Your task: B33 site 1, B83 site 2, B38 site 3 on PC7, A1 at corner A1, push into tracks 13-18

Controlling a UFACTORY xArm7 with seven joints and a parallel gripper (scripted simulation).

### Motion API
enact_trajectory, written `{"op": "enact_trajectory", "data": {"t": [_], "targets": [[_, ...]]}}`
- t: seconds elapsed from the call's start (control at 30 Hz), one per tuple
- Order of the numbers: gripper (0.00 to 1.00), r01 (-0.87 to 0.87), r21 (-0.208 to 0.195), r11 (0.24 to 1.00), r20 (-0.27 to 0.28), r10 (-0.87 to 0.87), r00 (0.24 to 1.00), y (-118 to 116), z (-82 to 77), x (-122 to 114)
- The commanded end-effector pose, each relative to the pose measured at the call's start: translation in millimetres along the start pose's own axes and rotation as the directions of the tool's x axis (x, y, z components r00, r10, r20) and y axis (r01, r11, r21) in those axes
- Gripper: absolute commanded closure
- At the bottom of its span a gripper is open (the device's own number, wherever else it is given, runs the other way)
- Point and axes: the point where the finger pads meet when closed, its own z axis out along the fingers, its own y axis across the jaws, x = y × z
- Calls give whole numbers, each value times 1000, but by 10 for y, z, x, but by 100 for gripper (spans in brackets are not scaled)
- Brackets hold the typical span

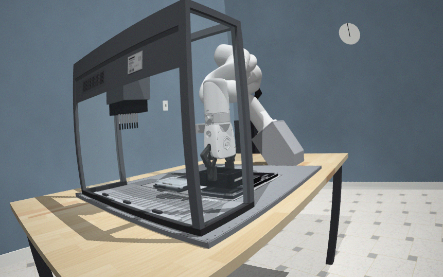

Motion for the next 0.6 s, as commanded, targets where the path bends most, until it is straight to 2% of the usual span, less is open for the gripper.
{"op": "enact_trajectory", "data": {"t": [0.0, 0.37, 0.57], "targets": [[100, 0, 6, 1000, 2, 0, 1000, -20, -50, -10], [100, 0, 6, 1000, 2, 0, 1000, -19, -90, -10], [100, 0, 6, 1000, 2, 0, 1000, -19, -191, -9]]}}
